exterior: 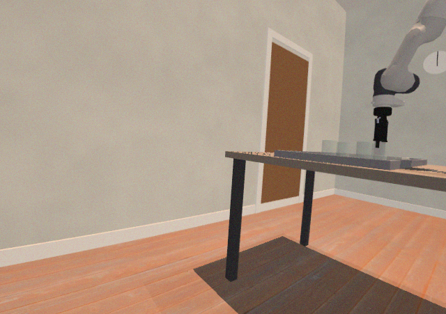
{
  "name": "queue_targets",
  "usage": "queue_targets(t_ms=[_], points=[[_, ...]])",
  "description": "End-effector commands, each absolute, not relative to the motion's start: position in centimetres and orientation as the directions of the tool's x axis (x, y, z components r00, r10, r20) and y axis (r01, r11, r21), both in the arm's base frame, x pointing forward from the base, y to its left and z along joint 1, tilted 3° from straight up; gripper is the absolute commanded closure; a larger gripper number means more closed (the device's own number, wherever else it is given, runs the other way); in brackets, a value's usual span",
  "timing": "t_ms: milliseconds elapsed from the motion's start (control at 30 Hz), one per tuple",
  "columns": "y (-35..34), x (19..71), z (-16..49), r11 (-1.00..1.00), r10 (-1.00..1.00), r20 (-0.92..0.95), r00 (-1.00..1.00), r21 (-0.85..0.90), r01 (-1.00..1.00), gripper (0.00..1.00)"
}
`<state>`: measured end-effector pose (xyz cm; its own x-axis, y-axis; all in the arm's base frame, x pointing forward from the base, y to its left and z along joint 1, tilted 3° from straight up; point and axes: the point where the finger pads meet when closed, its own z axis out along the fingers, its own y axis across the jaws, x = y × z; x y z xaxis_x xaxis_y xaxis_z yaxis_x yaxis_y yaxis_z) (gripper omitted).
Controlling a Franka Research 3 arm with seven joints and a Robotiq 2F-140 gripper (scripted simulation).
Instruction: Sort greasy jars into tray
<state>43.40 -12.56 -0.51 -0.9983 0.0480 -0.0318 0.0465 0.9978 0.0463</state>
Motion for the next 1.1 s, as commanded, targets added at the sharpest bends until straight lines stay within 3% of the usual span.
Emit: queue_targets(t_ms=[0,1067], points=[[-12.59,43.51,-0.52,0.998,0.052,-0.034,-0.998,0.046,0.051,0.59],[-12.59,43.51,-0.52,0.998,0.052,-0.034,-0.998,0.046,0.051,0.65]])
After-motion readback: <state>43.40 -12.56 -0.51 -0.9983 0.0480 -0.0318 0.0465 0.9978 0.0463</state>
